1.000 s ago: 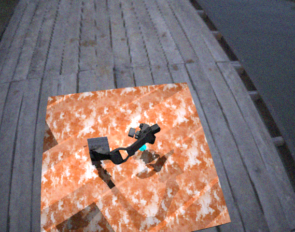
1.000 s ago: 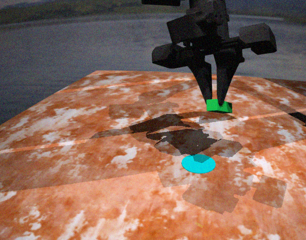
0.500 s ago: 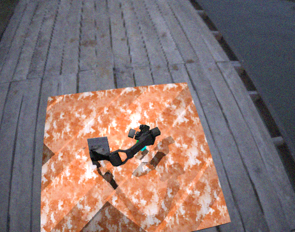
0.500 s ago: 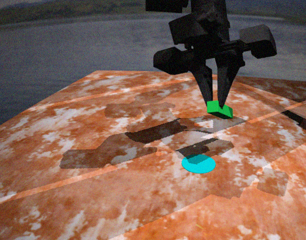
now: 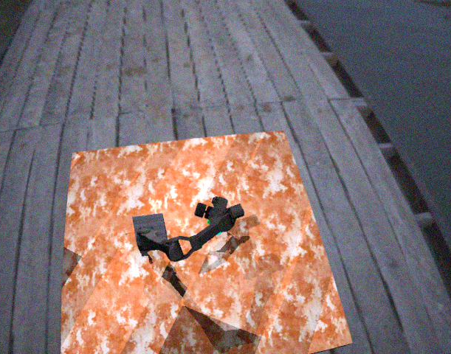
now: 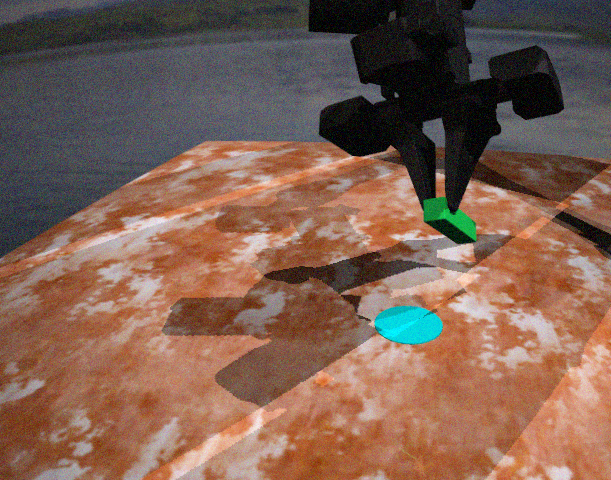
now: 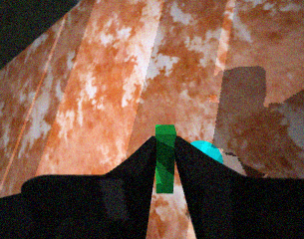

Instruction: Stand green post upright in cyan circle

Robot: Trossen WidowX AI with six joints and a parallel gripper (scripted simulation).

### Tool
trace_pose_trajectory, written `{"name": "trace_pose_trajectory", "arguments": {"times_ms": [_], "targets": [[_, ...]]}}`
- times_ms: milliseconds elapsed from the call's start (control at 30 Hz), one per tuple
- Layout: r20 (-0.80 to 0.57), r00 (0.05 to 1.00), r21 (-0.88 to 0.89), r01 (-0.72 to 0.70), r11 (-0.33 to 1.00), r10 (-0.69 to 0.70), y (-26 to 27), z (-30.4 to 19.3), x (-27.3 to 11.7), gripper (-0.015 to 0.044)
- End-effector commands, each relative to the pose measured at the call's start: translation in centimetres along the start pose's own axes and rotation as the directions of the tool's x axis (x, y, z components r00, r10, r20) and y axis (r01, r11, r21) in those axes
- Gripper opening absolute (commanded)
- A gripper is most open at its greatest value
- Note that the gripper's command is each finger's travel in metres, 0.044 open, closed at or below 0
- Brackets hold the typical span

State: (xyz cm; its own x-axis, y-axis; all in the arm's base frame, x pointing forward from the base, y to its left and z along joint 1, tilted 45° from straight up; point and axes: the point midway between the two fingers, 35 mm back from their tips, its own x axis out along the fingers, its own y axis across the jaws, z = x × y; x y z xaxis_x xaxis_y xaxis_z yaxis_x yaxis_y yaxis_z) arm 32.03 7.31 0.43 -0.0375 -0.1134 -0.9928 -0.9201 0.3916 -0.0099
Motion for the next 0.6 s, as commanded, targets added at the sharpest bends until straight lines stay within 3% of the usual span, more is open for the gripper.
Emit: {"name": "trace_pose_trajectory", "arguments": {"times_ms": [0, 567], "targets": [[0.031, 0.999, -0.003, -0.009, 1.0, 0.009, 0.03, -0.09, 0.08, 0.0023], [0.156, 0.987, -0.022, -0.02, 1.0, 0.024, -0.07, -0.13, 0.05, 0.0023]]}}
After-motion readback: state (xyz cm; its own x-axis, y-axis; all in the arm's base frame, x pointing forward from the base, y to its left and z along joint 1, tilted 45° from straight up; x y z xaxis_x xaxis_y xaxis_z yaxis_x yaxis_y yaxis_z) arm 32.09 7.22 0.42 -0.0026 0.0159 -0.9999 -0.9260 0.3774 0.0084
